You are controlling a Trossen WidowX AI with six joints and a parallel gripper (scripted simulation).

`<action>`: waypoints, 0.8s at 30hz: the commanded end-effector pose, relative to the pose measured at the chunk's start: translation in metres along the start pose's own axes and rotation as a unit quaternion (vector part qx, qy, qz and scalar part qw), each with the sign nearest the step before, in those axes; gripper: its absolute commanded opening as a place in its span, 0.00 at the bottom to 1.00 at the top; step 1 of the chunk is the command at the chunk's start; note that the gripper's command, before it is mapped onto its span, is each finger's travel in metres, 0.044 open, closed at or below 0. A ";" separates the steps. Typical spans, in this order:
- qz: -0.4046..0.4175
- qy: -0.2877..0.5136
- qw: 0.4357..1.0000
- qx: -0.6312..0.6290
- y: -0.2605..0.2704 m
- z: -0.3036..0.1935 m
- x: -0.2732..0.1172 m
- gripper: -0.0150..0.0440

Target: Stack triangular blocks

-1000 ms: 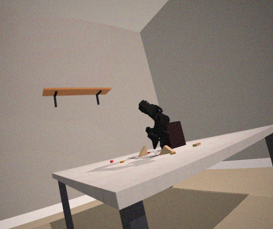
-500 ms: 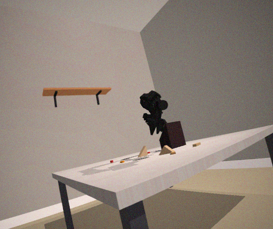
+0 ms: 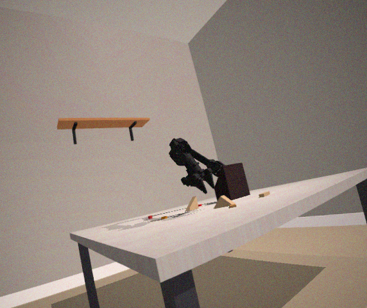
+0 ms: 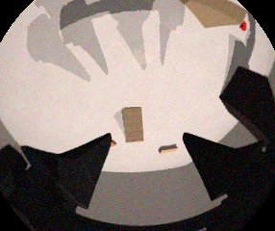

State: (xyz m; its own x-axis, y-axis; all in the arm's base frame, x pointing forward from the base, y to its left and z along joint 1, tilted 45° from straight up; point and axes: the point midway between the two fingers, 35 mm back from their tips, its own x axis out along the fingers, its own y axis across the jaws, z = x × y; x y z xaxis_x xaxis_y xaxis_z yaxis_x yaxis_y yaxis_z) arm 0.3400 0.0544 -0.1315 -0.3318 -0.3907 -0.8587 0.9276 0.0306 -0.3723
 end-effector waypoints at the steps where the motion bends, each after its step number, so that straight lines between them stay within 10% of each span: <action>1: 0.063 0.175 0.982 -0.017 0.003 0.018 0.000 1.00; 12: 0.079 0.200 0.976 -0.020 0.004 0.021 0.000 1.00; 24: 0.079 0.200 0.976 -0.020 0.018 -0.018 0.089 1.00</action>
State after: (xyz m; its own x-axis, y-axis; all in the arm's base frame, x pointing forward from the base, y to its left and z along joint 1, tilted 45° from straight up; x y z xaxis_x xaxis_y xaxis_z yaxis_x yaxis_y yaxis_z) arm 0.3340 0.0362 -0.1997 -0.2291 0.0083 -0.9734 0.9688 0.0995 -0.2272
